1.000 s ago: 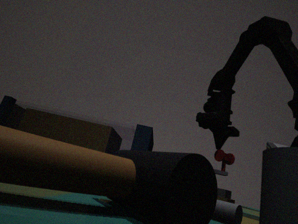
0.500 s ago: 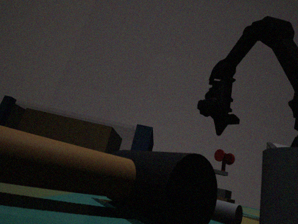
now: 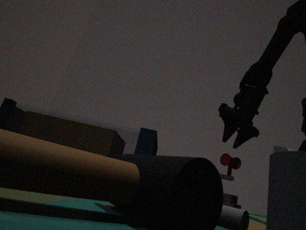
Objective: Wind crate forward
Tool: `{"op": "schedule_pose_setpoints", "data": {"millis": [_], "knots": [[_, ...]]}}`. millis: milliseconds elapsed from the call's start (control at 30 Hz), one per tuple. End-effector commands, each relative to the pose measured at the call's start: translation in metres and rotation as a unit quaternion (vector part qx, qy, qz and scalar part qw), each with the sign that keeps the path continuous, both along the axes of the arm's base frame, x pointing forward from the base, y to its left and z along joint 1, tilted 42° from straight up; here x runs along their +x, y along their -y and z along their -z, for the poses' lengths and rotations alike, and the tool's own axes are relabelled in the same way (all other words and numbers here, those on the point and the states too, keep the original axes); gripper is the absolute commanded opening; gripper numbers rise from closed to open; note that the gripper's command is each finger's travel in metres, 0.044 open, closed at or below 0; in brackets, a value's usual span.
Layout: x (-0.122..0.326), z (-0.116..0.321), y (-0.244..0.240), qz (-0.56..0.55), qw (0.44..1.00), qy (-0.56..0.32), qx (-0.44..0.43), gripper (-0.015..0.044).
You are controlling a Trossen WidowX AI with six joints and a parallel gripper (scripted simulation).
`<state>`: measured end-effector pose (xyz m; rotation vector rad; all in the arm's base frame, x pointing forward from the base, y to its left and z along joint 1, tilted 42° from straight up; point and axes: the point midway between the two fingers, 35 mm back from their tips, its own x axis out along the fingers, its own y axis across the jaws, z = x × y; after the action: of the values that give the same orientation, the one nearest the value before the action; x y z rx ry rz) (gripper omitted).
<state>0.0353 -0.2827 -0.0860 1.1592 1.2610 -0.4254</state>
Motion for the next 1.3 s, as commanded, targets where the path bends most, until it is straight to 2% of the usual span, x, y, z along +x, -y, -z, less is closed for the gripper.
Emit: {"op": "schedule_pose_setpoints", "data": {"millis": [0,1267], "knots": [[0.002,0.001,-0.002,-0.002,1.0,0.007,-0.01,0.044],[0.007,0.048,-0.038,-0.001,1.0,0.008,-0.01,0.044]]}}
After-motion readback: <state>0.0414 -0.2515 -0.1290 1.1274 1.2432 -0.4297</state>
